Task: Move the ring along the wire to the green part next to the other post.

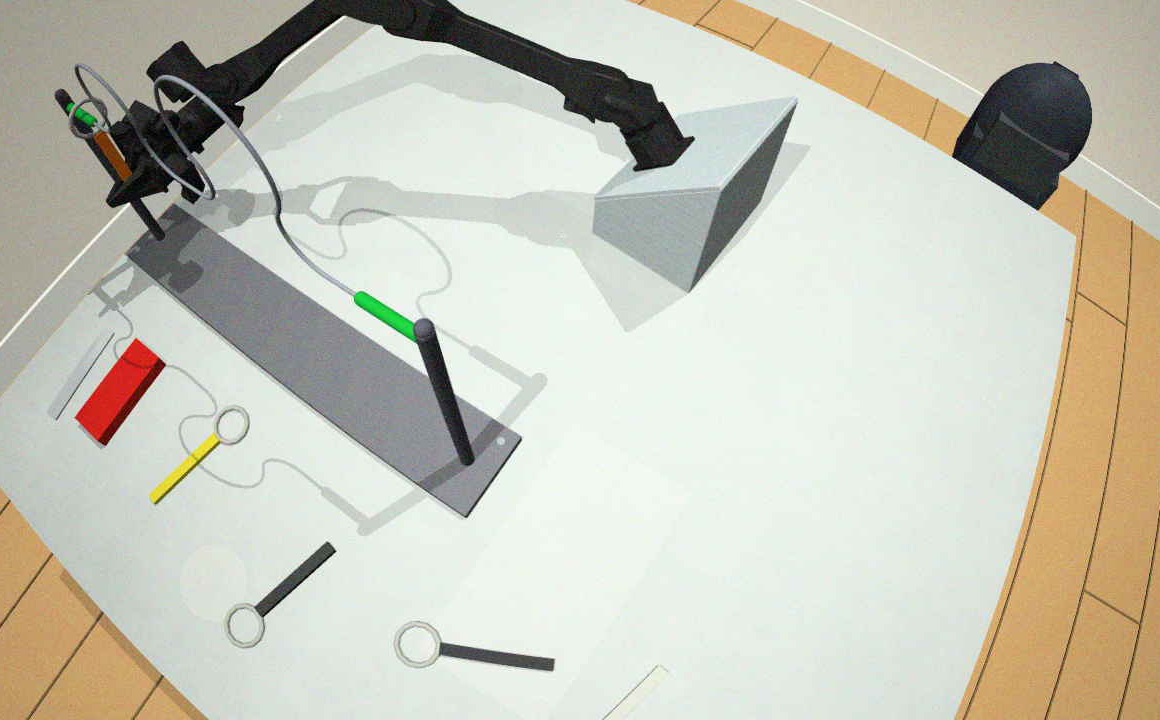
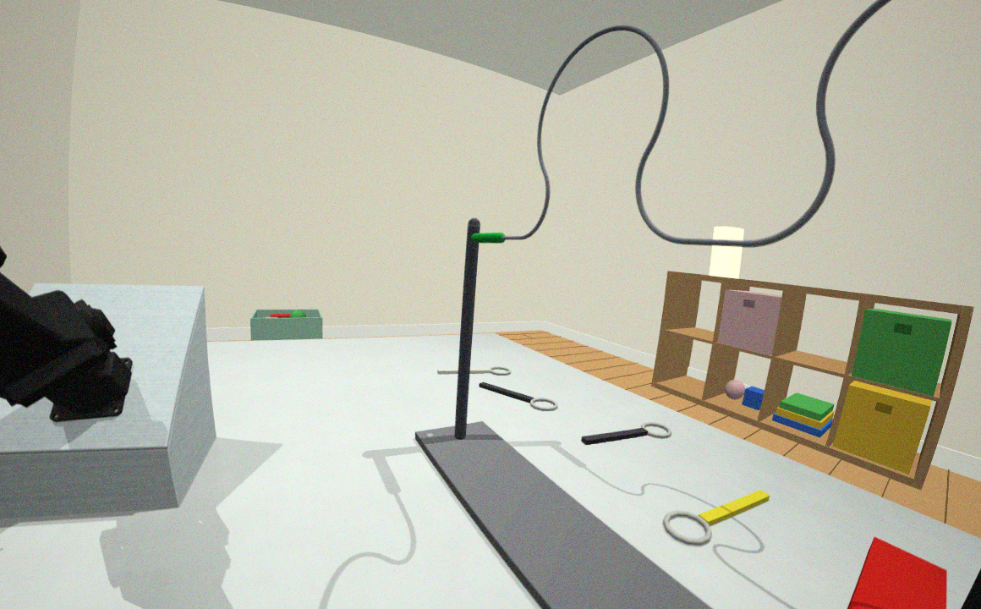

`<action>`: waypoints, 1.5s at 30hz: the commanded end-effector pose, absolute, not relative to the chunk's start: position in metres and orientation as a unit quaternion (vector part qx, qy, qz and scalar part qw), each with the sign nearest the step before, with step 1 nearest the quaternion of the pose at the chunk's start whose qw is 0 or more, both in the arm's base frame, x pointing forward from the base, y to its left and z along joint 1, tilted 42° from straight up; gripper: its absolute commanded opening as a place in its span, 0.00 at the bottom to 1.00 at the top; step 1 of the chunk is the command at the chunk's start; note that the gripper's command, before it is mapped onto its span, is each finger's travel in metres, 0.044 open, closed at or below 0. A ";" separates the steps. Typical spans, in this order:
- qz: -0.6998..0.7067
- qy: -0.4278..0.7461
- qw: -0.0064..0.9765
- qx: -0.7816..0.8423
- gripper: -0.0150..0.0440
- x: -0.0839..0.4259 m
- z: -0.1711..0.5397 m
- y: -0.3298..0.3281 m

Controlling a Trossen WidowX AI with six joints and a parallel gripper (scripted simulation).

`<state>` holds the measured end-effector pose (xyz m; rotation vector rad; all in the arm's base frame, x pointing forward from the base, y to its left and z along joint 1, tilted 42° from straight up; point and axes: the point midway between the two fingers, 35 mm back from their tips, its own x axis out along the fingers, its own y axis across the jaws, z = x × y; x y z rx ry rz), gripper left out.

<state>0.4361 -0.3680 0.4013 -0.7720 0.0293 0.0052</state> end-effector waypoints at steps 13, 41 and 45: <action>-0.031 0.097 0.923 -0.371 0.00 0.416 0.395 -0.361; -0.084 0.261 0.906 -0.322 0.00 0.377 0.379 -0.327; -0.078 0.262 0.913 -0.303 0.00 0.377 0.373 -0.321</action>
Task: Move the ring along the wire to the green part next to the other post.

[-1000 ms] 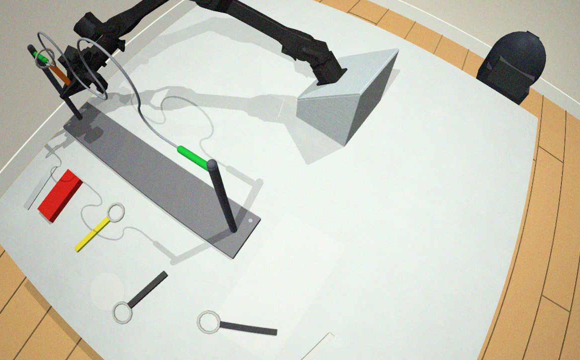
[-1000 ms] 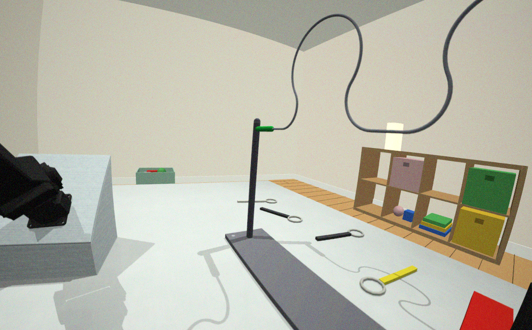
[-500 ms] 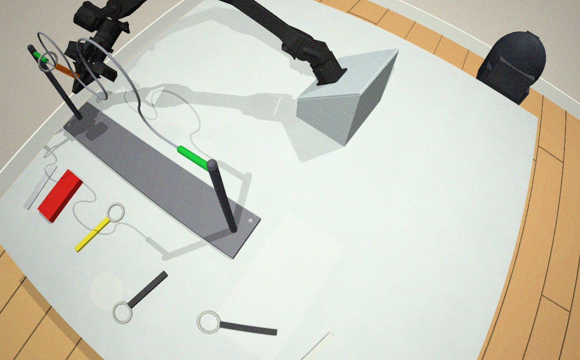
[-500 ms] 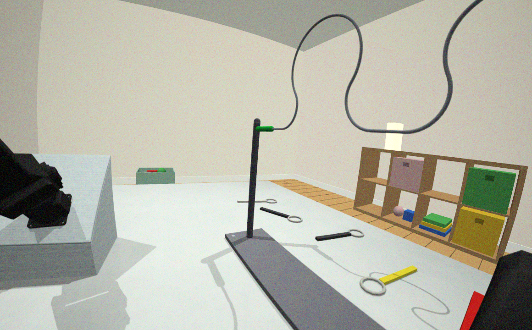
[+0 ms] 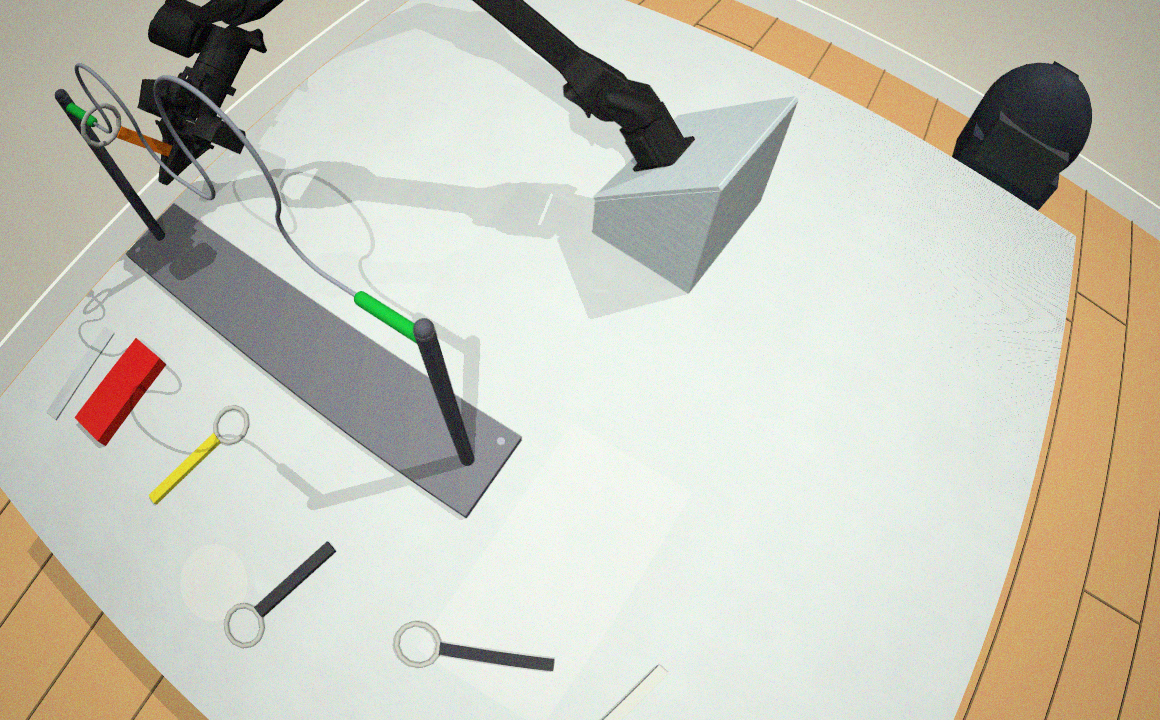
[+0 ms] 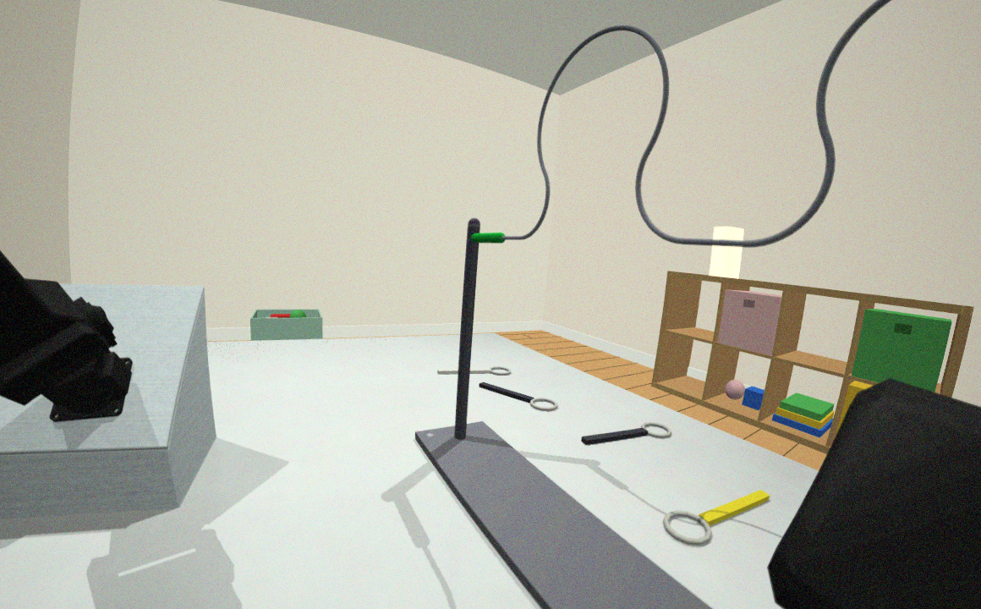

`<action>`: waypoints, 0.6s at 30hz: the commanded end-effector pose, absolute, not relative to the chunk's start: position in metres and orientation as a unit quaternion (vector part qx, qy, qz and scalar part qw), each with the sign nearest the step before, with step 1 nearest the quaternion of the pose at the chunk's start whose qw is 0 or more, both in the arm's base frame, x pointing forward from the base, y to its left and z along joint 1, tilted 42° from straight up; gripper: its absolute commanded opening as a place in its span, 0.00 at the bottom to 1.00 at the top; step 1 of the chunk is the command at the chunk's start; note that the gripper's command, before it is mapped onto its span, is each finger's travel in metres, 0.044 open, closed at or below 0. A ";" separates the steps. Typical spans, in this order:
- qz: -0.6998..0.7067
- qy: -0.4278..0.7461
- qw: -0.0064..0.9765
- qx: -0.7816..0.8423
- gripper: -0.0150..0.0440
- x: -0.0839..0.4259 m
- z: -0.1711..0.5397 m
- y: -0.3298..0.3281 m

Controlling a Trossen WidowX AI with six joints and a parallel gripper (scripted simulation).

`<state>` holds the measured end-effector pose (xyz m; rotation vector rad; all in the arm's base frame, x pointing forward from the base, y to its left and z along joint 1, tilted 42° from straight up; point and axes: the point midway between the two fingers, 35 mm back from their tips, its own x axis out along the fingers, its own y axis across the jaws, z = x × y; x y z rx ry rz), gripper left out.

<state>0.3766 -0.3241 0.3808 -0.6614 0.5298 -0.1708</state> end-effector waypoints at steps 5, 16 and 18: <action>-0.070 0.265 0.923 -0.270 0.00 0.377 0.365 -0.311; -0.044 0.269 0.947 -0.168 0.00 0.377 0.349 -0.281; -0.039 0.270 0.951 -0.146 0.00 0.377 0.347 -0.275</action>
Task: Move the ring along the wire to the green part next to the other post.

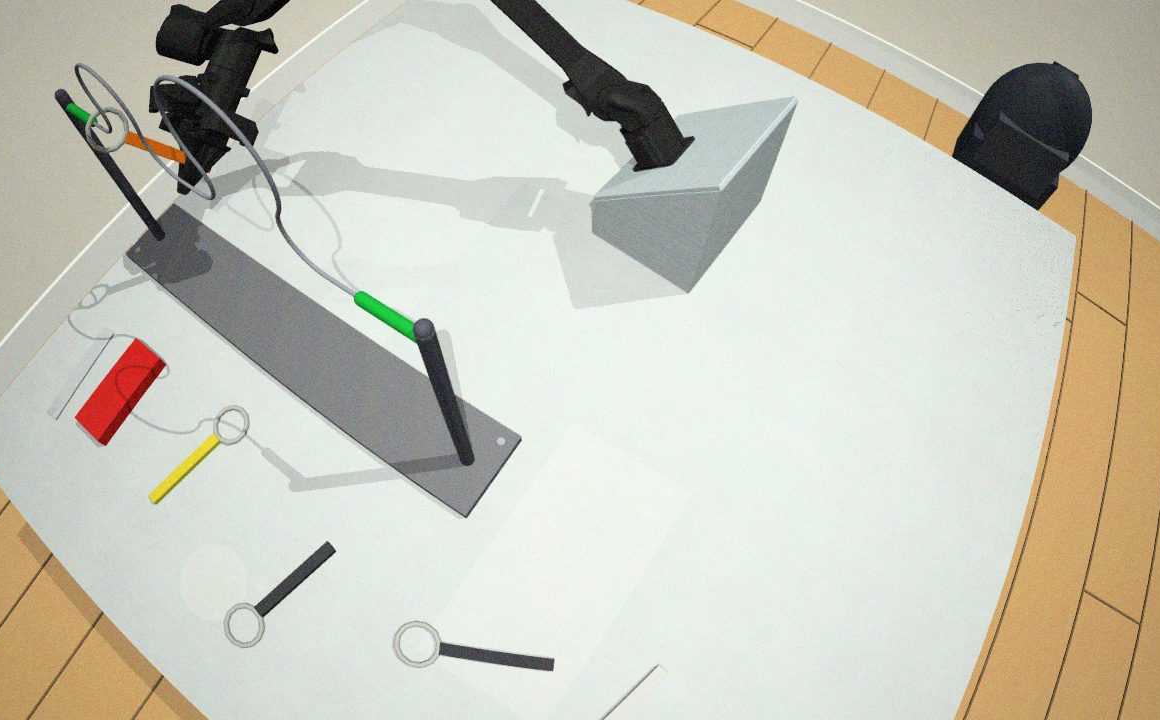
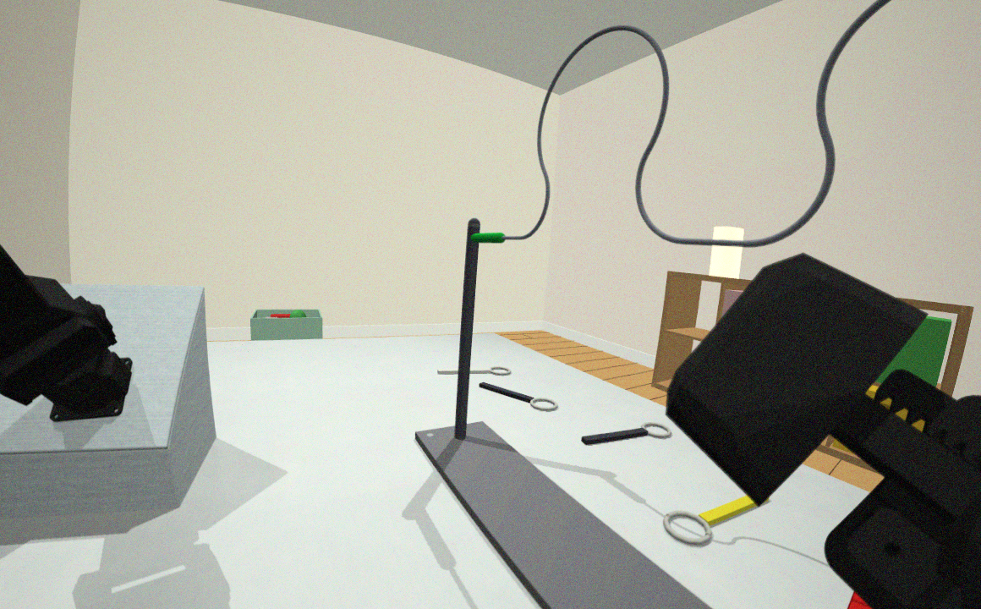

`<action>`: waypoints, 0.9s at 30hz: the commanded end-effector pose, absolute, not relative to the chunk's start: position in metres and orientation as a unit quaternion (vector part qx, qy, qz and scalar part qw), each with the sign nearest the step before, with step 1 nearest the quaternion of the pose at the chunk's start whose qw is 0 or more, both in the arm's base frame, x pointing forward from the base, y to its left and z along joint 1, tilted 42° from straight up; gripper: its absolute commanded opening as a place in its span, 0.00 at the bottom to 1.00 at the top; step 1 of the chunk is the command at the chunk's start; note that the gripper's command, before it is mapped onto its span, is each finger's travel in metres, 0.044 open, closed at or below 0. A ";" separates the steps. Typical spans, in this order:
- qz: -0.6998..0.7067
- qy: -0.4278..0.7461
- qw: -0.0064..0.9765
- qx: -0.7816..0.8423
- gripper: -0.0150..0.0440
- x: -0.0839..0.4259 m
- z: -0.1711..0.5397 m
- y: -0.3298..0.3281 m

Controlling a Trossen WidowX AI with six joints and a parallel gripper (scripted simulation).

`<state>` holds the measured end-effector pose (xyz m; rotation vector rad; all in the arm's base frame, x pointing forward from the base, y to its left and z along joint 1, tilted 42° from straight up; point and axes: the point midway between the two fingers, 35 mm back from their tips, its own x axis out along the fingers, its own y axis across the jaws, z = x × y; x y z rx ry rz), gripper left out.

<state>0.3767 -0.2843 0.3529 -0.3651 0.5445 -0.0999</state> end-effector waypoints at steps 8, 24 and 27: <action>-0.018 0.270 0.961 -0.061 0.00 0.378 0.341 -0.250; 0.030 0.264 0.955 0.133 0.00 0.379 0.344 -0.193; 0.038 0.262 0.949 0.169 0.00 0.379 0.347 -0.183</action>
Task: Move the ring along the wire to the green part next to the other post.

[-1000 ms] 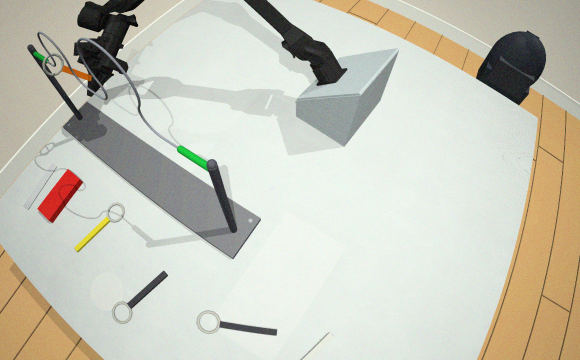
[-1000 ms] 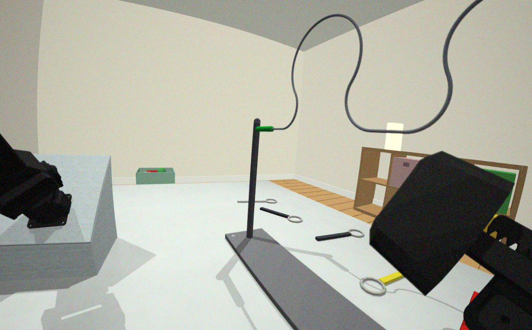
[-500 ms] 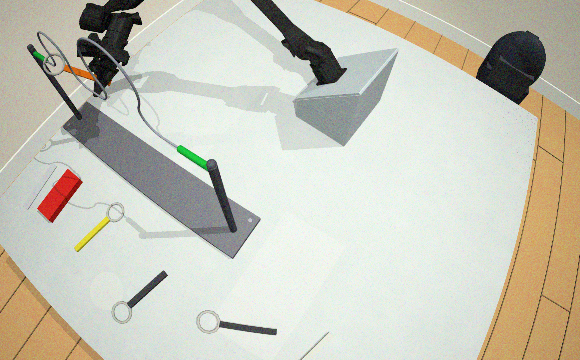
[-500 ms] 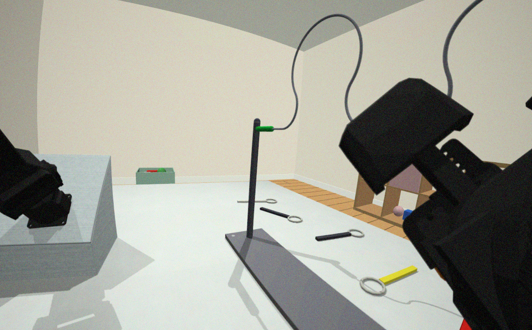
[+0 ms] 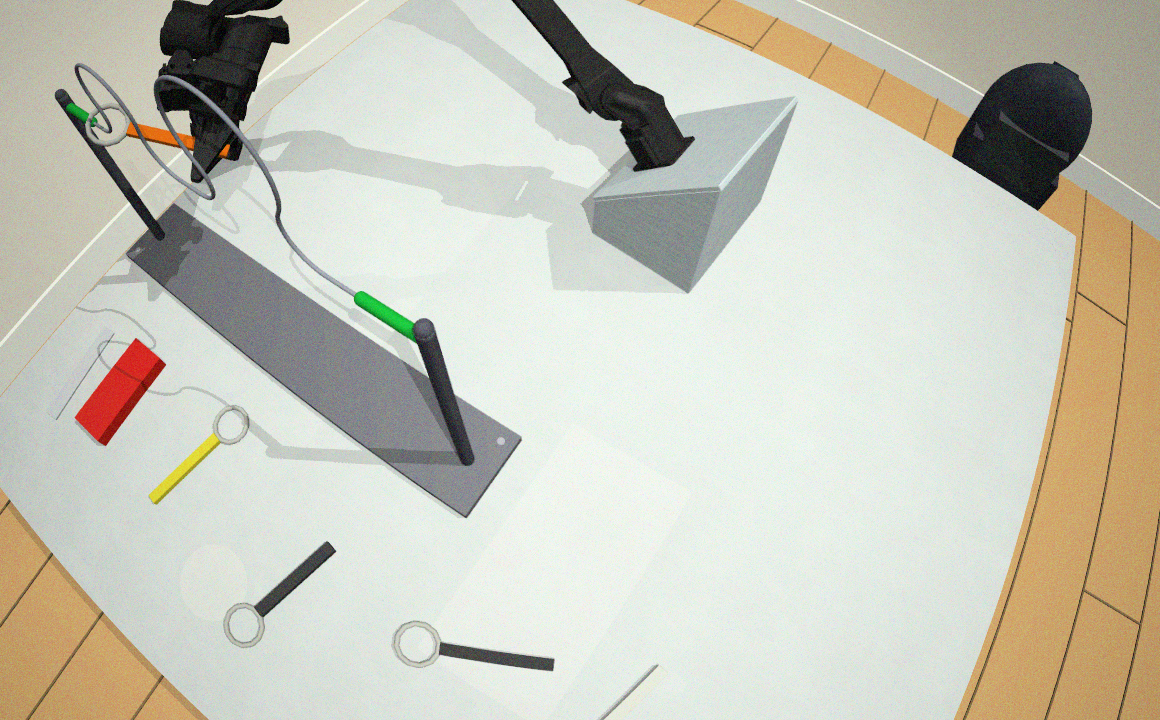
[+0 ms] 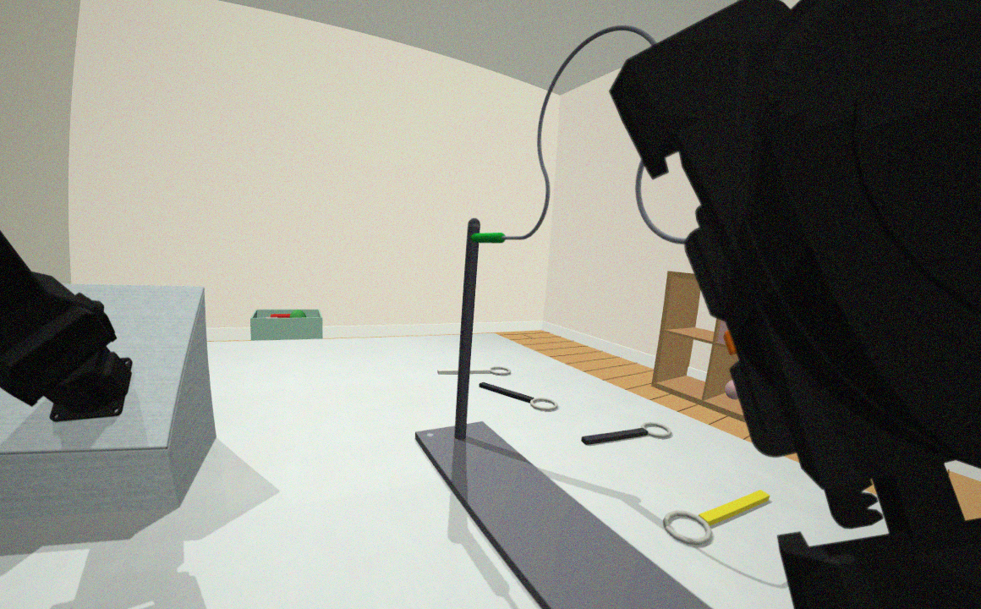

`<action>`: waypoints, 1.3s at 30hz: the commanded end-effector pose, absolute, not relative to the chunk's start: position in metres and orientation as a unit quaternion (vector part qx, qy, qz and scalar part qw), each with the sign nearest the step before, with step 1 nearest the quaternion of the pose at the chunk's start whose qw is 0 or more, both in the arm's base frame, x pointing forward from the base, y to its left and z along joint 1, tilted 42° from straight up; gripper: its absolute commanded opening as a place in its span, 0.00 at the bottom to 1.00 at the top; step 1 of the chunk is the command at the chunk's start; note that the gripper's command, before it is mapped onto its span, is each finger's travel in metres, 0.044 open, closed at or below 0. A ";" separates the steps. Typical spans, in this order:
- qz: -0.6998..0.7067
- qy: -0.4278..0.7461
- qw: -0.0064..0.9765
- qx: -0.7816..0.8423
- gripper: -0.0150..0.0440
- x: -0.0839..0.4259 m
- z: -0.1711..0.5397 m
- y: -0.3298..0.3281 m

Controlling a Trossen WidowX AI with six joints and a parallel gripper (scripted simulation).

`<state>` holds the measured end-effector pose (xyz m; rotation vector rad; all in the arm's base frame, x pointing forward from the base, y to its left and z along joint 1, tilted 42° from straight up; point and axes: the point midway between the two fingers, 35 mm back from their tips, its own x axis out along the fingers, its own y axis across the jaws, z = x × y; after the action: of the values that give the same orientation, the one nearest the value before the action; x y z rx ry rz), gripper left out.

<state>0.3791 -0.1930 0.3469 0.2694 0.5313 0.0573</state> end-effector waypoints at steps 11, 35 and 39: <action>0.069 0.251 0.919 0.296 0.00 0.381 0.365 -0.148; 0.105 0.232 0.857 0.449 0.00 0.383 0.409 -0.108; 0.103 0.233 0.859 0.443 0.00 0.383 0.412 -0.107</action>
<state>0.3828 -0.1083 0.4105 0.9334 0.4850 0.2195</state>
